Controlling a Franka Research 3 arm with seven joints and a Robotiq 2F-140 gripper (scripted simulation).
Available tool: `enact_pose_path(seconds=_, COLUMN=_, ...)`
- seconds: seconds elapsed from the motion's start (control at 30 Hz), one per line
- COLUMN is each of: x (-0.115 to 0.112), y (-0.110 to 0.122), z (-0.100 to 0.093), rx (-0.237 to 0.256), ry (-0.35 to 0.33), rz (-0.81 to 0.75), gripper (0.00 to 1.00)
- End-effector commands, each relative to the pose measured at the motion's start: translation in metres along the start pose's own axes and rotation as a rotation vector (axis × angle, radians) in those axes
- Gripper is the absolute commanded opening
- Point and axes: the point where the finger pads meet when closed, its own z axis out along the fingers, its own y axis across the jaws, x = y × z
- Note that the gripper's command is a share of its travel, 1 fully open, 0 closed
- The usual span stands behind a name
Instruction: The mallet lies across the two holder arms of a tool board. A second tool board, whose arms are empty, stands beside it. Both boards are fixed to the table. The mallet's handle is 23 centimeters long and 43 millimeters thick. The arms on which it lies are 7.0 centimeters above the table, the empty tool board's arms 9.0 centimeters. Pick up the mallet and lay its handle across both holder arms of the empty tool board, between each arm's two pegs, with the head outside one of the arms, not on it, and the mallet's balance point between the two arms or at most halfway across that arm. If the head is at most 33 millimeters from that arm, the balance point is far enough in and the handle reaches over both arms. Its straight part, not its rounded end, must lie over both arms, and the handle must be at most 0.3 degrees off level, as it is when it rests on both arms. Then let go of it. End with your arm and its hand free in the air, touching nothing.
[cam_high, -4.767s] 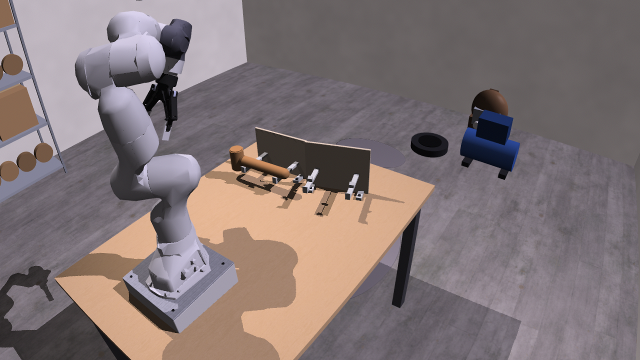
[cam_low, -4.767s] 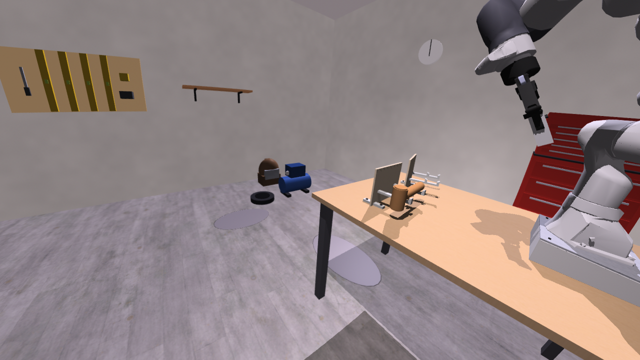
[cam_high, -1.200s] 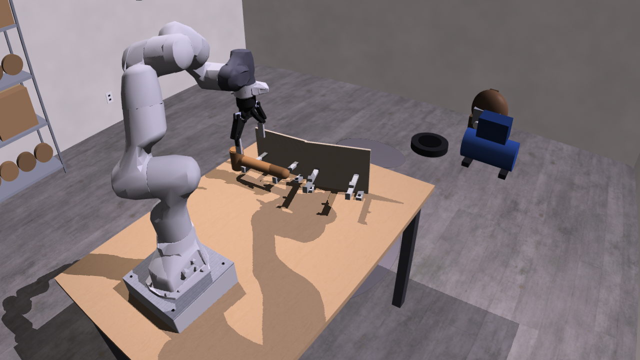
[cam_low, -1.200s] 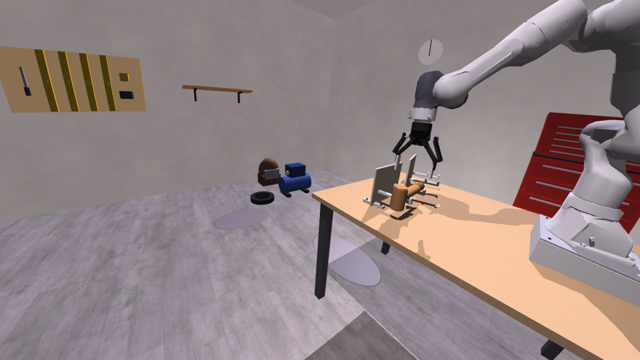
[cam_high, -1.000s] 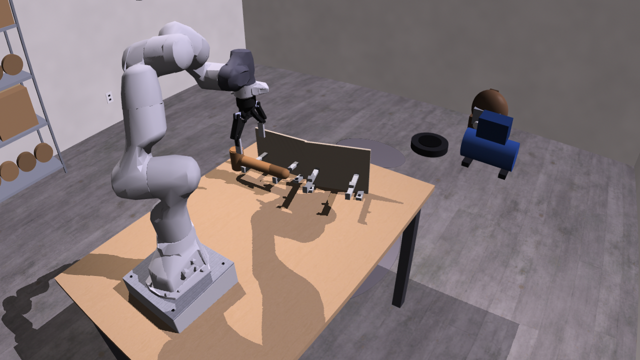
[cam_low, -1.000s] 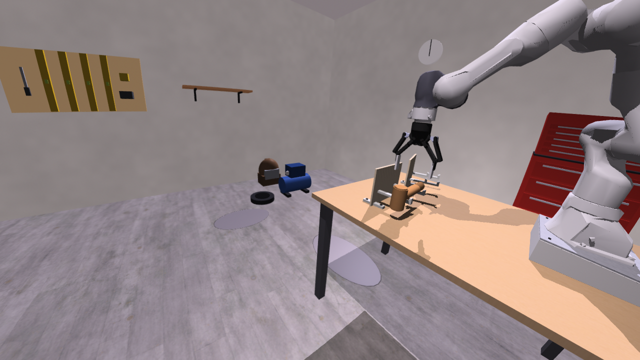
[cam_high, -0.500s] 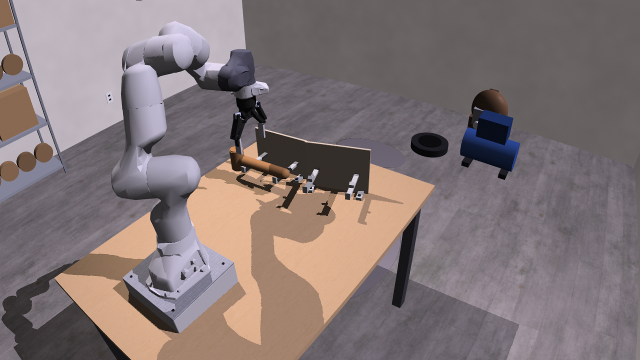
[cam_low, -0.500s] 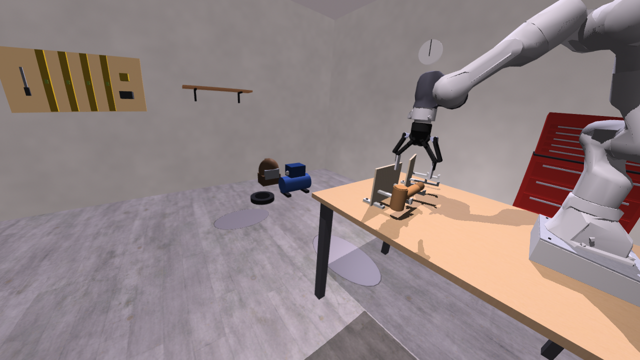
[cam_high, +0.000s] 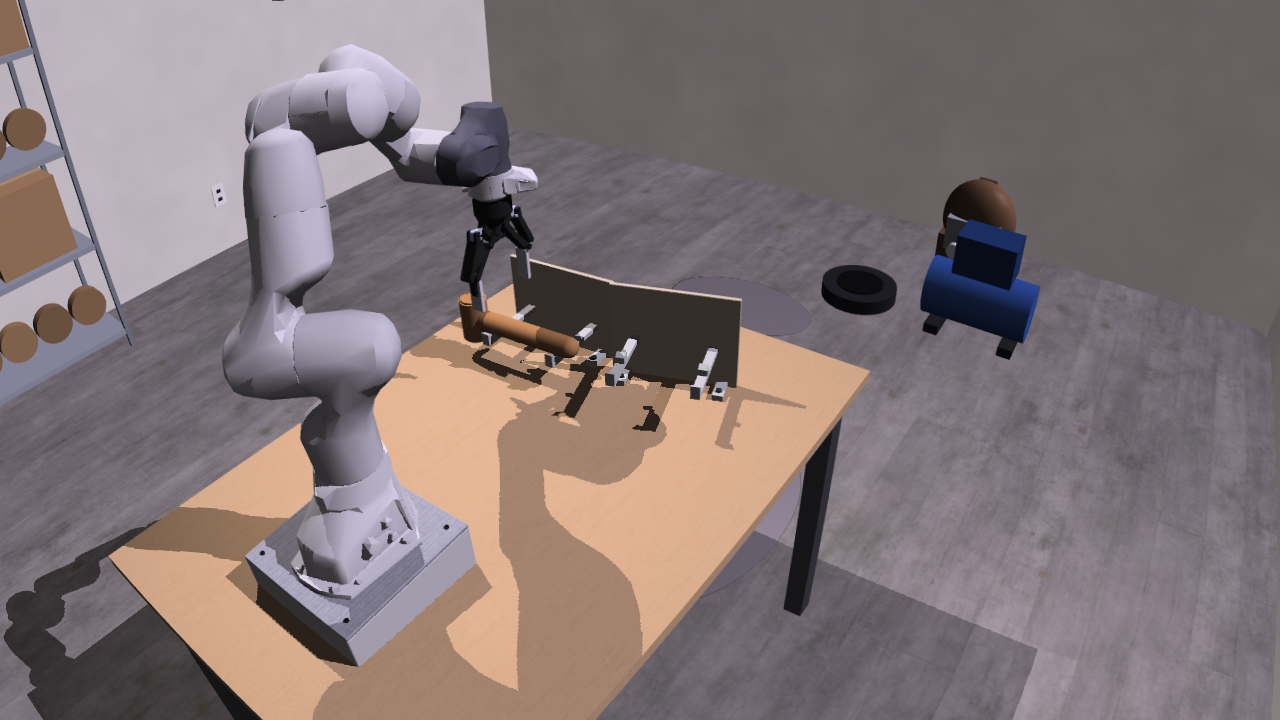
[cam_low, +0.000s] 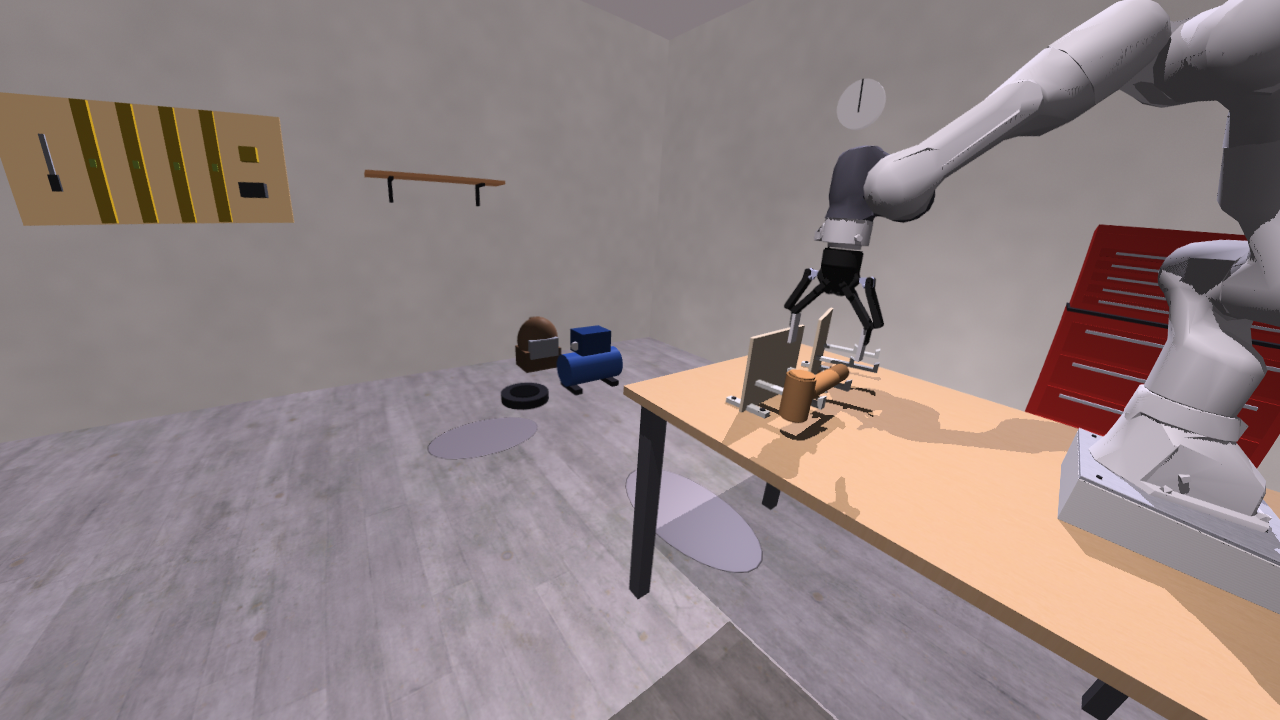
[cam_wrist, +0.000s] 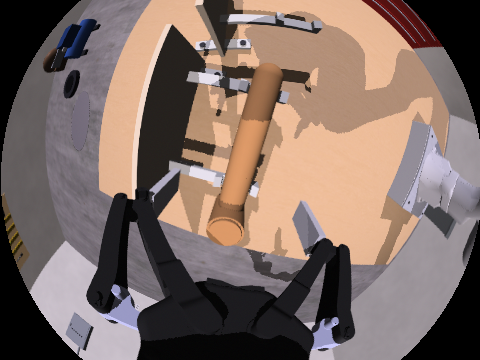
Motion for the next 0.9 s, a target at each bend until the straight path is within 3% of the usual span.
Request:
enact_pose_path(seconds=0.0, x=-0.001, y=0.0, z=0.004, rx=0.002, ry=-0.003, rz=0.004, gripper=1.0)
enact_pose_path(seconds=0.87, x=0.0, y=0.001, z=0.034, rx=0.001, ry=-0.002, rz=0.005, gripper=1.0)
